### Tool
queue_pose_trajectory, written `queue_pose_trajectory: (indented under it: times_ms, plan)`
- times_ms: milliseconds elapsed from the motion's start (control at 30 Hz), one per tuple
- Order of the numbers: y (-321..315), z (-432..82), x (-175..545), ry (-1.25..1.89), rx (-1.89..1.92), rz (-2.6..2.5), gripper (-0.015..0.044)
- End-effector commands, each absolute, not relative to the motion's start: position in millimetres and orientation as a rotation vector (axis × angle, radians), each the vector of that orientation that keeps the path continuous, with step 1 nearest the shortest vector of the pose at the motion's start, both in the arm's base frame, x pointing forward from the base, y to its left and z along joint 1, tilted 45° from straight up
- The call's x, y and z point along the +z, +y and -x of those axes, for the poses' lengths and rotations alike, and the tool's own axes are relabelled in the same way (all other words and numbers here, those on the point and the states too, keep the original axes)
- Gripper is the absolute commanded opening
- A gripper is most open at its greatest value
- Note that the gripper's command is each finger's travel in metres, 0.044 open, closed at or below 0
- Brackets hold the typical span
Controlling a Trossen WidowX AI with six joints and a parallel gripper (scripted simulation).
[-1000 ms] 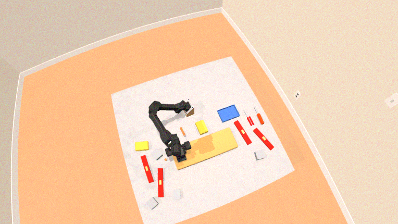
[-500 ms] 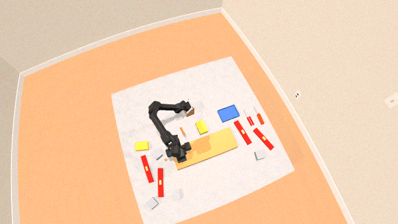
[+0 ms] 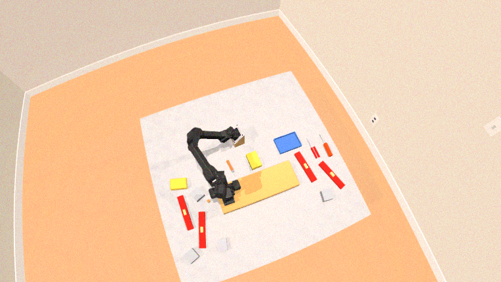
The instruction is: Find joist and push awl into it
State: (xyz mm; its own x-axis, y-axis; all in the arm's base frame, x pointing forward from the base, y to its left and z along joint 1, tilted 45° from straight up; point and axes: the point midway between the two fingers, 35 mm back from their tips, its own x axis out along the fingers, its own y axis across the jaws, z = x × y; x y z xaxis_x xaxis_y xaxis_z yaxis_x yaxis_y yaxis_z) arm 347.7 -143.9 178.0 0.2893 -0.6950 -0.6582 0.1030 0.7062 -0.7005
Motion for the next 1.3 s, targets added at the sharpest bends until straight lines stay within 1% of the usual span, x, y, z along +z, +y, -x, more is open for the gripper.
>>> queue_pose_trajectory:
  times_ms: [0,200,1267]
  plan:
    - [-146.6,-348.2,173.1,1.165,-0.569,0.609,0.0]
    - [-148.4,-348.2,169.1,1.165,-0.569,0.61,0.0]
    - [-73.5,-357.8,94.3,1.168,-0.565,0.605,0.0]
